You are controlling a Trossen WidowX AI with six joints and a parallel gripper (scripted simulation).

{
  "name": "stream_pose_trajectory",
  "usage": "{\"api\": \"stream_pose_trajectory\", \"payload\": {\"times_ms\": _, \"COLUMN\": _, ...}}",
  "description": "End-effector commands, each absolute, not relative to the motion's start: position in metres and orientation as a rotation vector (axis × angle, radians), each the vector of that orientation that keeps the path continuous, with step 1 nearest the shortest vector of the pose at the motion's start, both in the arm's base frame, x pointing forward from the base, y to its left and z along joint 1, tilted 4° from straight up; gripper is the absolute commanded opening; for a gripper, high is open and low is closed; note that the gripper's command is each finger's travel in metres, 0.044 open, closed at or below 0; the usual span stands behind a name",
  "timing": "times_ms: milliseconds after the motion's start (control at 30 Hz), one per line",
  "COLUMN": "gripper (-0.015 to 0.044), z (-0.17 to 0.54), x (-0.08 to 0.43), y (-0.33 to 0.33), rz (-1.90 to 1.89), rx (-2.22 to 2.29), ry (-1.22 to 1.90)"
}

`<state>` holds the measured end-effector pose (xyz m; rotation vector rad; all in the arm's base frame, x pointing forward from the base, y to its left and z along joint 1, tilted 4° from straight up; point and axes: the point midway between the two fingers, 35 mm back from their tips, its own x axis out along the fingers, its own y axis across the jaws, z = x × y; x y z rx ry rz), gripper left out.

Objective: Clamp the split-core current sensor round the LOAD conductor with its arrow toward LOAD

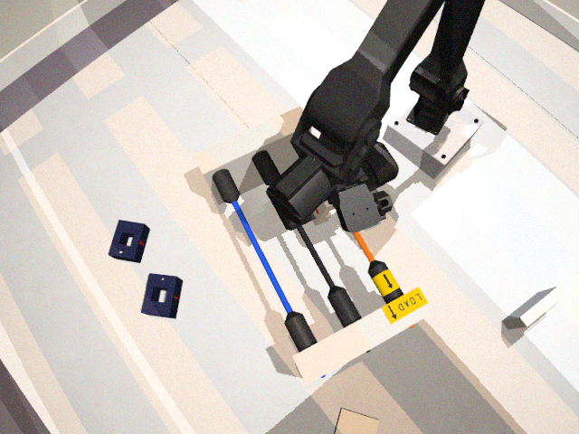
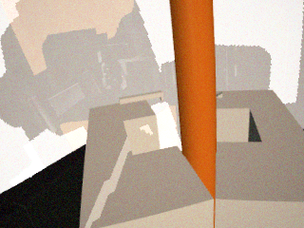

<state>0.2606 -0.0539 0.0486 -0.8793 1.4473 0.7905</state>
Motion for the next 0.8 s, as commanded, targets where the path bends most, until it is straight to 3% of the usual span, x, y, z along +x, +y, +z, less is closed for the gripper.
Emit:
{"api": "stream_pose_trajectory", "payload": {"times_ms": 0, "gripper": 0.0, "z": 0.049, "x": 0.261, "y": -0.054, "rz": 0.79, "rx": -0.88, "ry": 1.447}}
{"api": "stream_pose_trajectory", "payload": {"times_ms": 767, "gripper": 0.0, "z": 0.066, "x": 0.261, "y": -0.053, "rz": 0.785, "rx": -0.891, "ry": 1.435}}
